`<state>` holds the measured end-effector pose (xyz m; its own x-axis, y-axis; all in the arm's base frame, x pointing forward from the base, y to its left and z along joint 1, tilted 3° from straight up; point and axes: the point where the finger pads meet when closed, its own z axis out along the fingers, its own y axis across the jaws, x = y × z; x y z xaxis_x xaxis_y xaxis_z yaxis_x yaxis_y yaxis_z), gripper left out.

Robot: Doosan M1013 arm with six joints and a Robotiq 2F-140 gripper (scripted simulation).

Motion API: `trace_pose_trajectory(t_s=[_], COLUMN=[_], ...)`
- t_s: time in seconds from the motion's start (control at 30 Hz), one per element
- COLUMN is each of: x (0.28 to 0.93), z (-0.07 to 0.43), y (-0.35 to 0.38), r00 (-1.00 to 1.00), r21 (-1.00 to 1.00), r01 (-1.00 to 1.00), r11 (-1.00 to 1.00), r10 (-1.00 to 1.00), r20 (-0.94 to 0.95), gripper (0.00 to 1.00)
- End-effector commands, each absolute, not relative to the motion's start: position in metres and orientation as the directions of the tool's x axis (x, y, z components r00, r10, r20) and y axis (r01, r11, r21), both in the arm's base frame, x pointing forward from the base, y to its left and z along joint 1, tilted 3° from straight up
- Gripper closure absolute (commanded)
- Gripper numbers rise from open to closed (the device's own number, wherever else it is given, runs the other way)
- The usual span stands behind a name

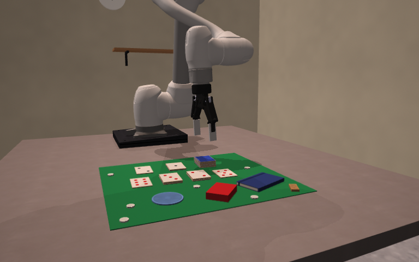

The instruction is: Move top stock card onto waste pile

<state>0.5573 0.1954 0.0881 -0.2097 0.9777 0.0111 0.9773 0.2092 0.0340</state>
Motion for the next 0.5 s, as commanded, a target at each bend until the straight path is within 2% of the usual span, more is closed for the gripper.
trace_pose_trajectory(t_s=[0.0, 0.07, 0.1, 0.27, 0.47], x=[0.5568, 0.5568, 0.5568, 0.5565, 0.5563], z=[0.0879, 0.0879, 0.0878, 0.0875, 0.0874], y=[0.1958, 0.1958, 0.1958, 0.196, 0.1961], r00=[0.068, 0.068, 0.23, 0.468, 0.733], r21=[0.037, 0.037, 0.036, 0.027, 0.01], r01=[0.997, 0.997, 0.972, 0.883, 0.679], r11=[-0.068, -0.068, -0.23, -0.469, -0.735], r10=[0.998, 0.998, 0.973, 0.883, 0.678], r20=[0.005, 0.005, 0.016, 0.035, 0.048], gripper=[0.0, 0.0, 0.0, 0.0, 0.0])
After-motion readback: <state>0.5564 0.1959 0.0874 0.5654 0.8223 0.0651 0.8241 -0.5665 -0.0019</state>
